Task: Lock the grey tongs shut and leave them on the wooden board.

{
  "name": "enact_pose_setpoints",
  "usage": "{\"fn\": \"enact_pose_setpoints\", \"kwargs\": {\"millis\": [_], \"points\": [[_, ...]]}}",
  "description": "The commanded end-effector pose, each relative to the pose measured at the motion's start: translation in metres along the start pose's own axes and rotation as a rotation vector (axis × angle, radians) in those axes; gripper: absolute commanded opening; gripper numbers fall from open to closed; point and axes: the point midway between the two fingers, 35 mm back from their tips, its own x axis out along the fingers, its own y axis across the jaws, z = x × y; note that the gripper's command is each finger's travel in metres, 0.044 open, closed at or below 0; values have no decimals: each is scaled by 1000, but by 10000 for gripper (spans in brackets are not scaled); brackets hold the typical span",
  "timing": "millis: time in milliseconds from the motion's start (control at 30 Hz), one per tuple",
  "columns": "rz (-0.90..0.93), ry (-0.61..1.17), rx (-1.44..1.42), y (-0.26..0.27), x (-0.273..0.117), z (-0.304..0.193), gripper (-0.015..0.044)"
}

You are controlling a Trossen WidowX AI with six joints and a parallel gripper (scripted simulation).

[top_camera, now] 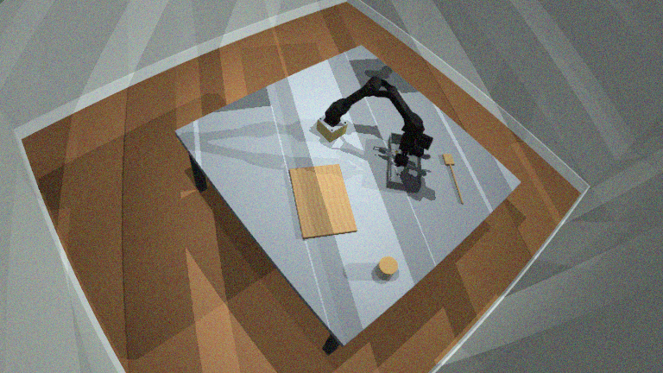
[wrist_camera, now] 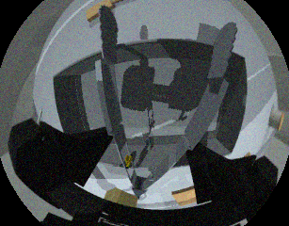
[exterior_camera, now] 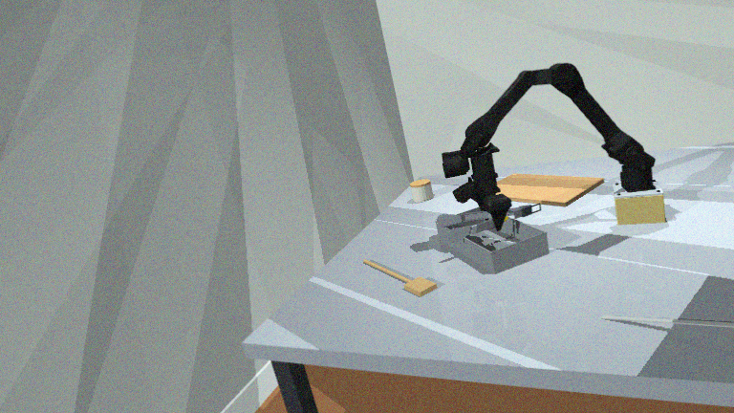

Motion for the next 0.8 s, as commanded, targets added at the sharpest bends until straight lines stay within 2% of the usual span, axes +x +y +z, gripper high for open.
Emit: {"fn": "enact_pose_setpoints", "kwargs": {"millis": [0, 400, 533, 767], "points": [[4, 3, -6, 1, 8, -2, 440], [4, 4, -6, 1, 24, -4, 440], [0, 2, 0, 1, 20, -3, 335], [0, 2, 0, 1, 20, -3, 288]]}}
